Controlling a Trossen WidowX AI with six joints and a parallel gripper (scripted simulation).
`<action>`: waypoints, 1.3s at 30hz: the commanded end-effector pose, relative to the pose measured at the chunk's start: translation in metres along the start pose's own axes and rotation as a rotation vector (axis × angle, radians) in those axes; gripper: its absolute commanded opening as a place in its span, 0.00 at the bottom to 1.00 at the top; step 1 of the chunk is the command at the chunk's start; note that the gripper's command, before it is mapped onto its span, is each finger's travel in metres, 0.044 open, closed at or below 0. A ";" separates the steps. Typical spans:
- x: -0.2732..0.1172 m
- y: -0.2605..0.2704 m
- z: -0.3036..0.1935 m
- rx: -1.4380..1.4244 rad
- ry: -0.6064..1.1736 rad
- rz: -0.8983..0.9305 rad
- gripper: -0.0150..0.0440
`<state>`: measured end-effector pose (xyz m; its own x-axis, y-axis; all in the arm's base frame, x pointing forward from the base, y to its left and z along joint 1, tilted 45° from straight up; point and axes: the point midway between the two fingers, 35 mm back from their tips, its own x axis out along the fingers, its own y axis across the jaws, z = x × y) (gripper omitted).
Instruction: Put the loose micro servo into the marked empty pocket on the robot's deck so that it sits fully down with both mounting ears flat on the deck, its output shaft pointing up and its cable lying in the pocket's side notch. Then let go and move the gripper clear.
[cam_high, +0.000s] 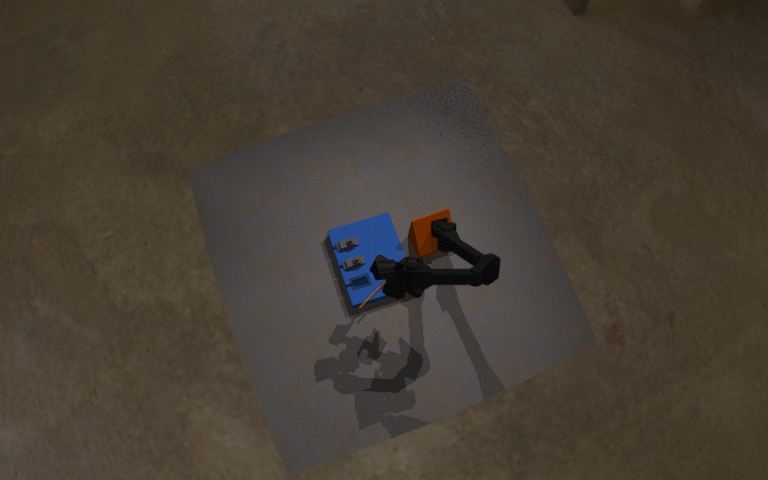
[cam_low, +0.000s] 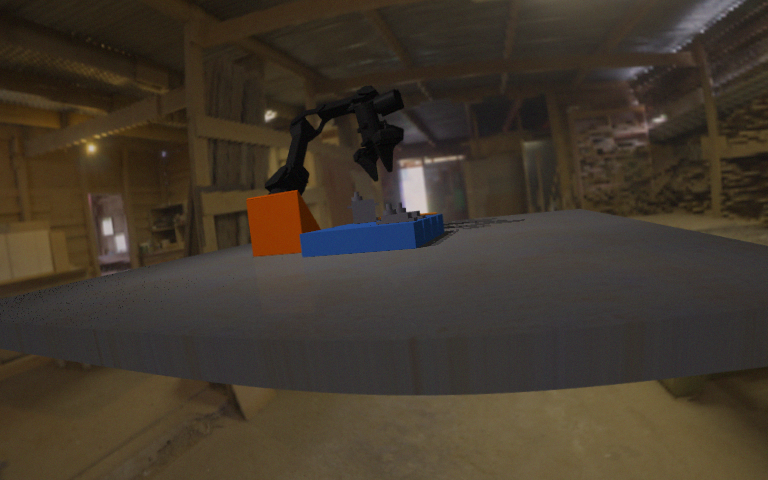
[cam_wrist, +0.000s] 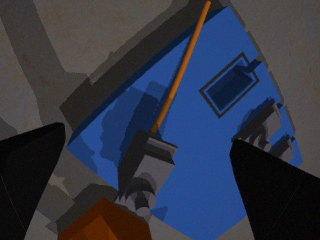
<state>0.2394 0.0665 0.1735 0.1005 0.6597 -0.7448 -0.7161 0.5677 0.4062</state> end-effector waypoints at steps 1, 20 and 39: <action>0.009 -0.009 -0.023 0.144 0.046 0.049 1.00; 0.034 -0.018 -0.057 0.377 0.107 0.139 1.00; 0.062 -0.013 -0.059 0.376 0.105 0.140 1.00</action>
<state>0.2172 0.0658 0.0955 -0.0594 0.6975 -0.7141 -0.4175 0.6324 0.6525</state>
